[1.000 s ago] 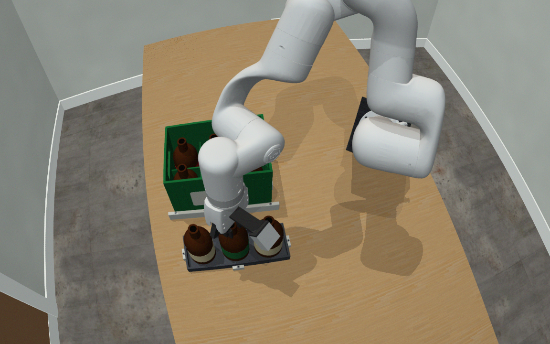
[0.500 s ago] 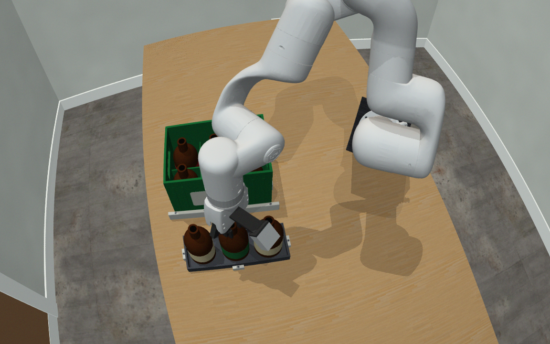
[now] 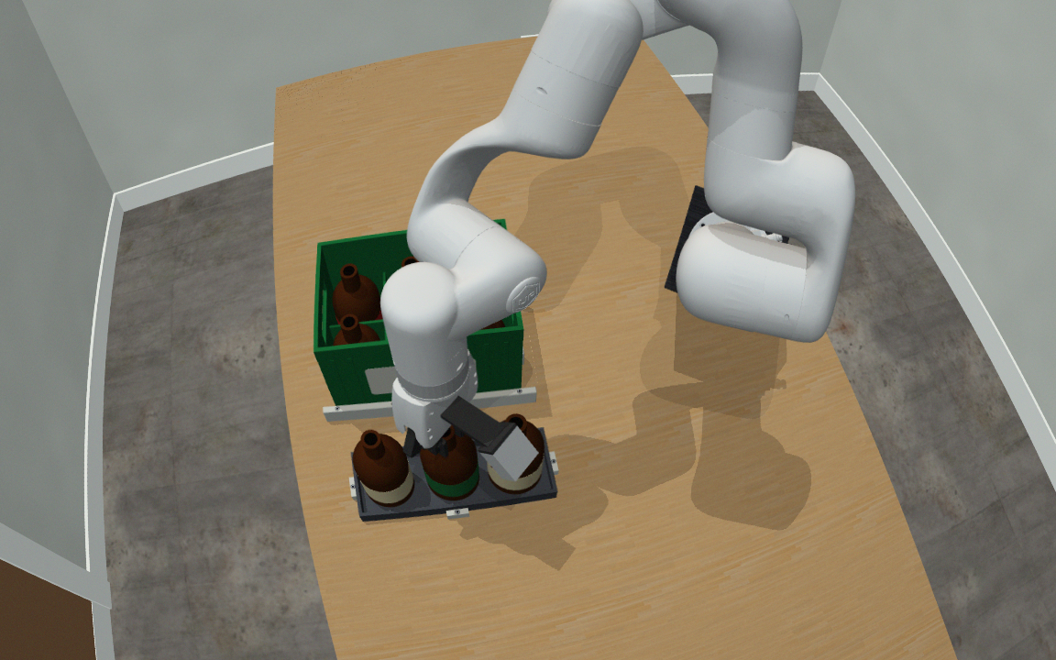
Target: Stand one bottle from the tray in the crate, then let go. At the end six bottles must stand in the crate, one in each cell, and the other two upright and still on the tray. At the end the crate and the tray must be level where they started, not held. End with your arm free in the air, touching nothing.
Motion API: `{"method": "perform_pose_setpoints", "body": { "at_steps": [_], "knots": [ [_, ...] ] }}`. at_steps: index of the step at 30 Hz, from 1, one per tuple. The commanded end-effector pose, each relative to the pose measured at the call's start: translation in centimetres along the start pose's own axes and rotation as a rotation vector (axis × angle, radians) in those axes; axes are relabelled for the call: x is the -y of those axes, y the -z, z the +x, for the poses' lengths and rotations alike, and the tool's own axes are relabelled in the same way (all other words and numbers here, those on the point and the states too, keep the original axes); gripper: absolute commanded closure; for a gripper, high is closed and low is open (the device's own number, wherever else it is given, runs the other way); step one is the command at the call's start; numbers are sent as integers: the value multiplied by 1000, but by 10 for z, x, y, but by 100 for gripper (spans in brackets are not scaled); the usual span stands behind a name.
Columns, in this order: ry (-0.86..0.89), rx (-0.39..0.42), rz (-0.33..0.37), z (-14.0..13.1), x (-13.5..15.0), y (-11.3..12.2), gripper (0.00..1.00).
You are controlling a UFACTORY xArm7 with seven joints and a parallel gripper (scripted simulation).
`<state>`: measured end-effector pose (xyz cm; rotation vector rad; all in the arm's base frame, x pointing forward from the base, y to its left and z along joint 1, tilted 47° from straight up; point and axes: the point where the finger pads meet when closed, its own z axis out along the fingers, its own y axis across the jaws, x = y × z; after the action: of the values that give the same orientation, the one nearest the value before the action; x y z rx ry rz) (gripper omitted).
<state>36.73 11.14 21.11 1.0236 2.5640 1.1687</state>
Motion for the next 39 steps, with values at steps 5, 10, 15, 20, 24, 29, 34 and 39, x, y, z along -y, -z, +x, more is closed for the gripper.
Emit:
{"method": "perform_pose_setpoints", "body": {
  "at_steps": [5,10,15,20,24,29,34,39],
  "knots": [
    [0,3,-3,-1,-1,4,100],
    [0,3,-3,-1,-1,8,100],
    [0,3,-3,-2,-1,12,100],
    [0,3,-3,-2,-2,17,100],
    [0,3,-3,-2,-2,22,100],
    [0,3,-3,-2,-2,28,100],
    [0,3,-3,-2,-2,31,100],
    [0,3,-3,-2,-2,35,100]
  ]
}}
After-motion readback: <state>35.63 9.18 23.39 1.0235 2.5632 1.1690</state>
